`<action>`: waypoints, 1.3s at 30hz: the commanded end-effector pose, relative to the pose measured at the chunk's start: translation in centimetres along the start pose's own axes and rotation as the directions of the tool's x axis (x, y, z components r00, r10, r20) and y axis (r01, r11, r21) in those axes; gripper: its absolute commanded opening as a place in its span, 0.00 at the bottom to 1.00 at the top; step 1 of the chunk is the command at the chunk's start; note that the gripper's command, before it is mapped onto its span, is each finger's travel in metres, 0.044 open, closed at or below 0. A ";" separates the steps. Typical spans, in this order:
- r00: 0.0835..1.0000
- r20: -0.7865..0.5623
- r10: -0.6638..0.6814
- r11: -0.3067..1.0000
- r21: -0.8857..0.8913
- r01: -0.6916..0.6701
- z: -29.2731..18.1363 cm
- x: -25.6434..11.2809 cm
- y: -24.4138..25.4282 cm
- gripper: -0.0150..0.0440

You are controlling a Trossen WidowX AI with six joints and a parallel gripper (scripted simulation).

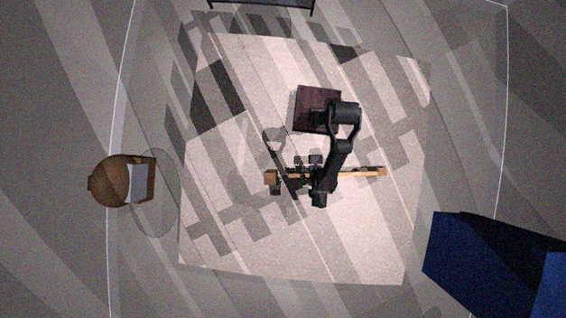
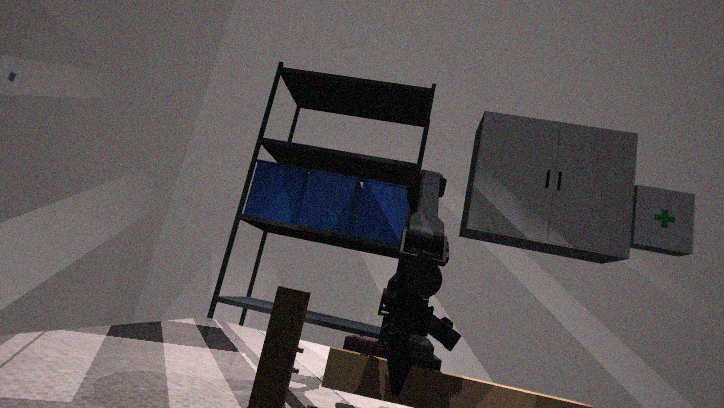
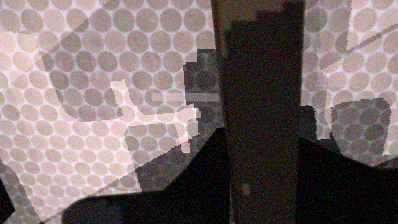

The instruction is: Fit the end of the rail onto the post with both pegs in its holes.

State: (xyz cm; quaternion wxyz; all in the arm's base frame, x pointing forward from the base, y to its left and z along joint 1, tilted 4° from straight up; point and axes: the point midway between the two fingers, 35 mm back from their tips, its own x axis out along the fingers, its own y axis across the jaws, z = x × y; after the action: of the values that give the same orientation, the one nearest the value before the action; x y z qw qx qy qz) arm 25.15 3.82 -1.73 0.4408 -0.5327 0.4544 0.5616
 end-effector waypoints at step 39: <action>1.000 0.000 -0.005 1.000 -0.004 0.005 -1.3 -0.2 -0.5 0.25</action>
State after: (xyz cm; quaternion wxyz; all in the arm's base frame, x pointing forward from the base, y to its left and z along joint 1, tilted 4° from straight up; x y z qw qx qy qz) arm 25.56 2.74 -1.73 0.4391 -0.5326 0.4543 0.5631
